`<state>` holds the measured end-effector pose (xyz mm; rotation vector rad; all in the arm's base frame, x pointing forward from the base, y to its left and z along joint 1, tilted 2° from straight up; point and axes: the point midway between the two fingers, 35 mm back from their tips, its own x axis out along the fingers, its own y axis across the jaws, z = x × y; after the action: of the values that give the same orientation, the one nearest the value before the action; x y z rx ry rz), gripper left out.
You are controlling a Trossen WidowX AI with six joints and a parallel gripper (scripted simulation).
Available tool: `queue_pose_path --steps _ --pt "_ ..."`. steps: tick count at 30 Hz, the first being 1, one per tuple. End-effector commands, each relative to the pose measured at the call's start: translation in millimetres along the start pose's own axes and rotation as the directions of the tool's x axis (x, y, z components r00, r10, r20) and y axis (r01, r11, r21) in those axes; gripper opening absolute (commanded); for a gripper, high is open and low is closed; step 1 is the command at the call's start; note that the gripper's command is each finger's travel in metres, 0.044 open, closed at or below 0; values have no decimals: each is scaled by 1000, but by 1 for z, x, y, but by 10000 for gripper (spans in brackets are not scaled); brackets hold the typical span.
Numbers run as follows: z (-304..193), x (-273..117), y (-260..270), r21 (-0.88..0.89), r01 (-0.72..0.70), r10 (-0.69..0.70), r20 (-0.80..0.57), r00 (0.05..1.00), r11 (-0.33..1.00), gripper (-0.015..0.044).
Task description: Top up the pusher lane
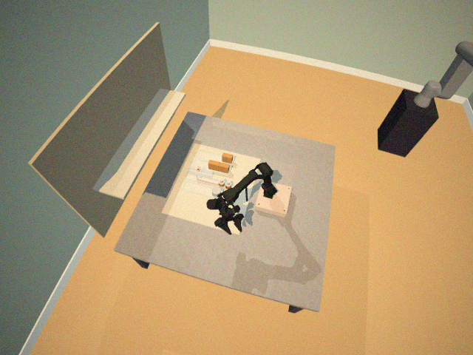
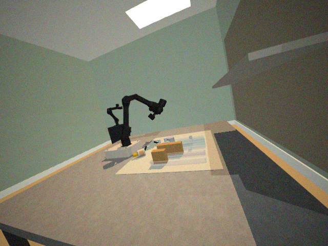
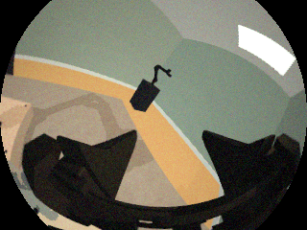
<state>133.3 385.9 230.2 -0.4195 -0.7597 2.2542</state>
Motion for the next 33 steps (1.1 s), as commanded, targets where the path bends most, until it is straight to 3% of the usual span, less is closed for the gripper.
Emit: queue_pose_path --steps 1,4,9,13,17,21,25,29,33 --pt "-1 -1 0 5 3 -3 -6 1000 1000 426" --pt "-14 -15 -5 75 46 -39 -94 995 996 440" --pt "-58 -75 -7 339 268 -121 -397 910 902 440" --pt "-84 -134 9 506 512 -121 -619 776 694 440" --pt "-99 -195 38 539 744 -55 -794 605 395 440" --pt "-100 -253 79 432 900 70 -901 428 60 440" --pt "-88 -303 129 209 946 237 -934 269 -250 440" --pt "-62 -342 182 -84 874 425 -893 147 -478 440" --pt "-33 -371 225 -341 741 580 -810 81 -579 440"
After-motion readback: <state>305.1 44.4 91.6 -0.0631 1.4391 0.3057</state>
